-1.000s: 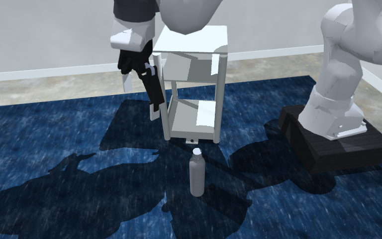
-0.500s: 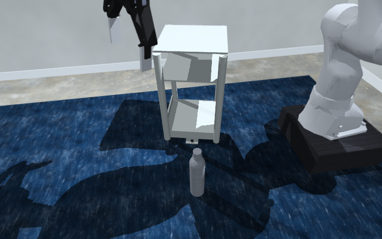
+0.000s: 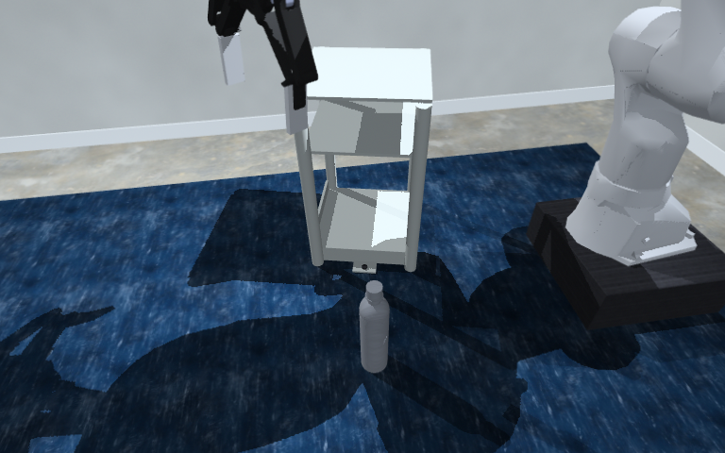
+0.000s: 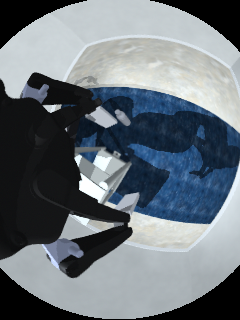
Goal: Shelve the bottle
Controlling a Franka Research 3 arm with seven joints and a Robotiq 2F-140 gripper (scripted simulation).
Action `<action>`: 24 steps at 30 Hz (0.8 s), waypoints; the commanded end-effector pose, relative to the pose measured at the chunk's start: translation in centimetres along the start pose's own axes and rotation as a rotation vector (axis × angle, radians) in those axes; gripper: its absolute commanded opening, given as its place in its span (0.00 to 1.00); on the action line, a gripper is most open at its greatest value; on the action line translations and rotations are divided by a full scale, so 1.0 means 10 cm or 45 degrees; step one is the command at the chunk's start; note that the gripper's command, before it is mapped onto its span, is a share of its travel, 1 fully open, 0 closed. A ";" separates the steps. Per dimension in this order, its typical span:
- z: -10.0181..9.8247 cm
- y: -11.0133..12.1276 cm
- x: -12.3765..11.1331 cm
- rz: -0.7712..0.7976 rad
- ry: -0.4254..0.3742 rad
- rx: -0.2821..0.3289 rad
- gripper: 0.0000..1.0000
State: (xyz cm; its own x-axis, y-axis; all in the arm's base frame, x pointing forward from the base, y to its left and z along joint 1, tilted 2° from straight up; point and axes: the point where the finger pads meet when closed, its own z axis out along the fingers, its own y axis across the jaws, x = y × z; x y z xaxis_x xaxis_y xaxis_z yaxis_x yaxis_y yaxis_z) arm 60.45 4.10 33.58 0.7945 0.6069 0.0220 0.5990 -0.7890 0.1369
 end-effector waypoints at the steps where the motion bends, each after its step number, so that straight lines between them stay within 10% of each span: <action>1: -0.05 -0.42 0.04 -0.201 0.002 0.038 1.00; 24: -0.14 -1.75 -0.11 -0.832 0.012 0.134 1.00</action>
State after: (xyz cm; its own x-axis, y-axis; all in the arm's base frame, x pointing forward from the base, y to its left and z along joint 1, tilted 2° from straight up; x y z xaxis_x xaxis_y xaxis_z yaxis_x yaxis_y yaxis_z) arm 50.23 16.42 32.71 0.4012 0.9156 -0.0252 0.9153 -0.3998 0.0484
